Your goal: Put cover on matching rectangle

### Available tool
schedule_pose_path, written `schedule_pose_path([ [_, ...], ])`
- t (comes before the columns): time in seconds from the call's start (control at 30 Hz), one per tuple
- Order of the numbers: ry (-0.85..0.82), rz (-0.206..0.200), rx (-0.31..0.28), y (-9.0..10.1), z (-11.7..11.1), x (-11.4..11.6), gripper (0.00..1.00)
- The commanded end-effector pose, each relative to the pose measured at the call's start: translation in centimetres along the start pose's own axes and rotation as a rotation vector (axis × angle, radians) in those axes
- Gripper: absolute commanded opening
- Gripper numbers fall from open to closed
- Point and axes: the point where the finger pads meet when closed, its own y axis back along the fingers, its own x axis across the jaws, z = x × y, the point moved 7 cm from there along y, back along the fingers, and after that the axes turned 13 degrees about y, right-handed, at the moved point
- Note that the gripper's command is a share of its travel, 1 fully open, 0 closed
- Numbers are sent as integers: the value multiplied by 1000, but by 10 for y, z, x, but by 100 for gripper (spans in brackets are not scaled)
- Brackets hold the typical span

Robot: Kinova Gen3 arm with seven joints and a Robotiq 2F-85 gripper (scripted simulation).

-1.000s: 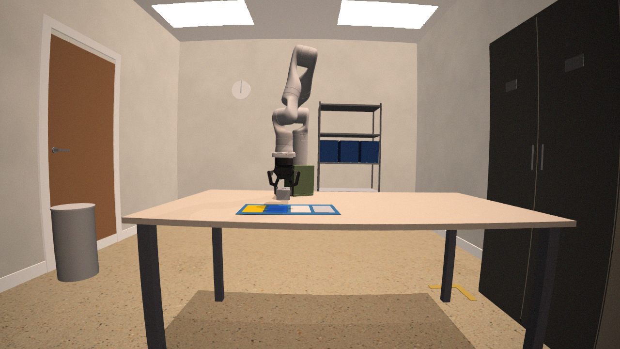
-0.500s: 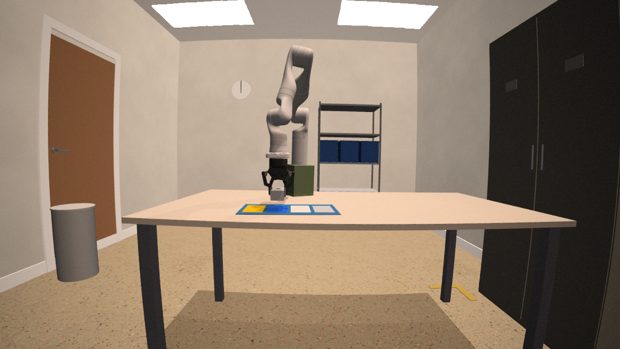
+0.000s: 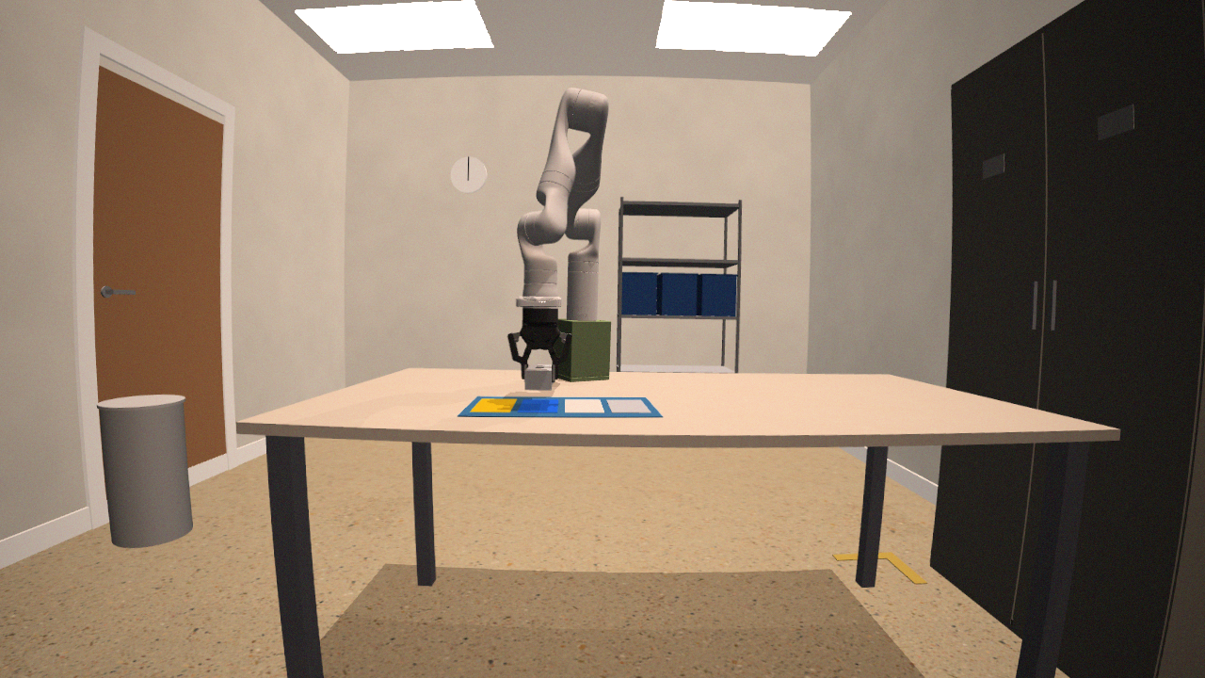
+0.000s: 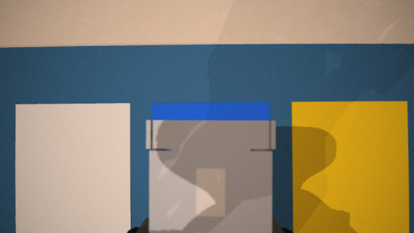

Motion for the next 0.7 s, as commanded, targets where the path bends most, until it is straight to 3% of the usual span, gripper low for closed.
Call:
schedule_pose_path([
  [0.0,14,-2,-3,0,0,0,0],
  [0.67,15,-2,-2,-7,0,1,0],
])
